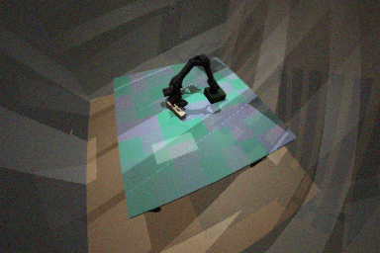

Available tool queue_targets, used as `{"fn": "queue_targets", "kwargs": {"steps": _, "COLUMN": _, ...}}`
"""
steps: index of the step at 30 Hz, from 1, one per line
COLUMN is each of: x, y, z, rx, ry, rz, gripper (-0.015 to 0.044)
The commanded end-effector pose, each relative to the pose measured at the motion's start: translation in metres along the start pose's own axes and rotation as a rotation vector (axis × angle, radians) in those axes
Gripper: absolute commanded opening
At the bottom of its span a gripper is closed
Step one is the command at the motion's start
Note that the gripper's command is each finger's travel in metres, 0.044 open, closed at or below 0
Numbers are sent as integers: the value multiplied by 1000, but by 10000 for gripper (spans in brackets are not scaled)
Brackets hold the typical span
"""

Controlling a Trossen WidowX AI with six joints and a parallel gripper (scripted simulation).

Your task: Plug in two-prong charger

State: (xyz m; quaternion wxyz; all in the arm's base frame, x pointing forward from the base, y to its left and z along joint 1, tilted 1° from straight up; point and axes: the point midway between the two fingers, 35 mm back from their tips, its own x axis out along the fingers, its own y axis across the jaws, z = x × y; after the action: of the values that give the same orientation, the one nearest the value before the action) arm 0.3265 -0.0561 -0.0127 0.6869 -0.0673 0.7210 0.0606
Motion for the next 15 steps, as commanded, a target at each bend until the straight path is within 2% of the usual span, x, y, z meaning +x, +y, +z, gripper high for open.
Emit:
{"fn": "queue_targets", "kwargs": {"steps": 1, "x": -1, "y": 0, "z": 3, "rx": 4, "ry": -4, "rz": 2, "gripper": 0}}
{"fn": "queue_targets", "kwargs": {"steps": 15, "x": -1, "y": 0, "z": 7, "rx": 4, "ry": -4, "rz": 2, "gripper": 0}}
